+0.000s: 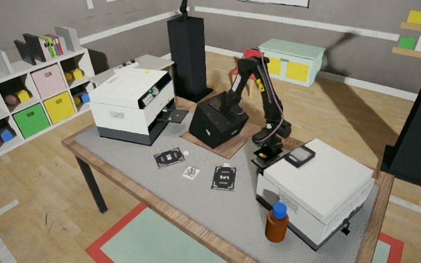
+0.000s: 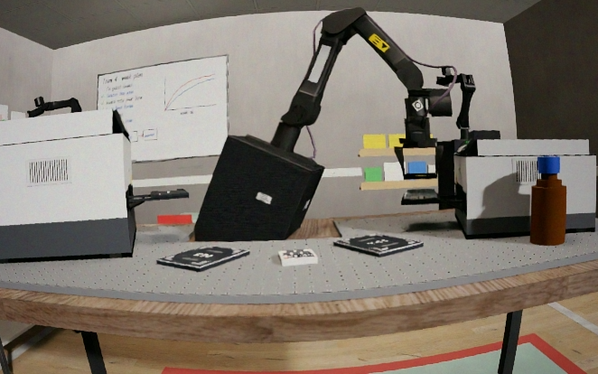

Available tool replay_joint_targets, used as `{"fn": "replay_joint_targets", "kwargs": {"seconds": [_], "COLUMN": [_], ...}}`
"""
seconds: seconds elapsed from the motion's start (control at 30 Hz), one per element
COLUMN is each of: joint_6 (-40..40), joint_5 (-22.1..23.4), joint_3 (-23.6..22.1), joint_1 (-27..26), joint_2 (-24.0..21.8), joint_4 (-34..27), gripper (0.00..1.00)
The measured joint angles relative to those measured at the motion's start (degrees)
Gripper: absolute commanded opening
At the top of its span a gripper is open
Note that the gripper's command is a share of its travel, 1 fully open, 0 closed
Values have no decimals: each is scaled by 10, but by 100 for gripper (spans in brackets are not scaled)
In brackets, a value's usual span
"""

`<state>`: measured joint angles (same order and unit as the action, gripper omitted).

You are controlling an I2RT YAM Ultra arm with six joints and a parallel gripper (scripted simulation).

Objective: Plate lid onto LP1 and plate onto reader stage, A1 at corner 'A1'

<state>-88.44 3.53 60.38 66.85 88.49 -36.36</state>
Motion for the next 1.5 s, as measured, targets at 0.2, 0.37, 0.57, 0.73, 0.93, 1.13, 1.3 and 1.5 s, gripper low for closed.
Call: {"fn": "replay_joint_targets", "kwargs": {"seconds": [0.2, 0.37, 0.57, 0.73, 0.93, 1.13, 1.3, 1.5], "joint_6": [1, 1, 2, 3, 3, 4, 5, 6], "joint_5": [1, 1, 1, 2, 2, 2, 3, 3], "joint_3": [8, 10, 18, 24, 29, 37, 44, 50], "joint_1": [0, -4, -5, -5, -5, -5, -8, -8], "joint_2": [-7, -15, -26, -33, -40, -50, -57, -62], "joint_4": [-16, -31, -46, -57, -74, -89, -101, -117], "gripper": [85, 85, 85, 85, 85, 85, 85, 85]}}
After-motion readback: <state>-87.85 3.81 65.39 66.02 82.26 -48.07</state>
